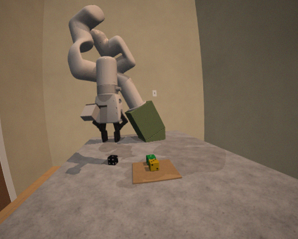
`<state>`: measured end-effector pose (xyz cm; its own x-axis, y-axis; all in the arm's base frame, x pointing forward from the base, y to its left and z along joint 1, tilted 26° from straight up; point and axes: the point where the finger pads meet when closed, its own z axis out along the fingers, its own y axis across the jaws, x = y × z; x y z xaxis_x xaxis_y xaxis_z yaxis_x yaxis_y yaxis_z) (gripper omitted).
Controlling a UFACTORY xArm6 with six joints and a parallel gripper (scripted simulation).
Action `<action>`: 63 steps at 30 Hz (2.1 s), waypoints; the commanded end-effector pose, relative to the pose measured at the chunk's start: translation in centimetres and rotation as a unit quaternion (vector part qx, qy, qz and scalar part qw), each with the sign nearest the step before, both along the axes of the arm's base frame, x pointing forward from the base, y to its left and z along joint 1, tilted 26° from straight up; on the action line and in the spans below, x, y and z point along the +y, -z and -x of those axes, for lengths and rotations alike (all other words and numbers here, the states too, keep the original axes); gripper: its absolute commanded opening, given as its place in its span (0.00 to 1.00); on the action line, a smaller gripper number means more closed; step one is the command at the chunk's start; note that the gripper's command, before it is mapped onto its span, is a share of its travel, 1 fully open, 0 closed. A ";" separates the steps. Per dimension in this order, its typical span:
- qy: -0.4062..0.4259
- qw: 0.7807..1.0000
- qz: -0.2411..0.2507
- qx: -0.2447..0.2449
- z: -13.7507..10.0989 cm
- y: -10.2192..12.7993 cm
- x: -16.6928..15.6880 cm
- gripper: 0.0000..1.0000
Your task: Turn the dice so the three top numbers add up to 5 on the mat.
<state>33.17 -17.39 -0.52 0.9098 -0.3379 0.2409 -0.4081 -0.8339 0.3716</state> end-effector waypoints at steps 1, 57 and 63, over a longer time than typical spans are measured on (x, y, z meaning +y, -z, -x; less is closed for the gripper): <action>0.000 1.000 0.000 -0.001 -0.1 0.0 0.0 0.47; 0.000 1.000 0.000 -0.001 -0.5 4.4 -2.3 0.47; 0.000 1.000 0.000 -0.001 -0.5 4.4 -2.3 0.47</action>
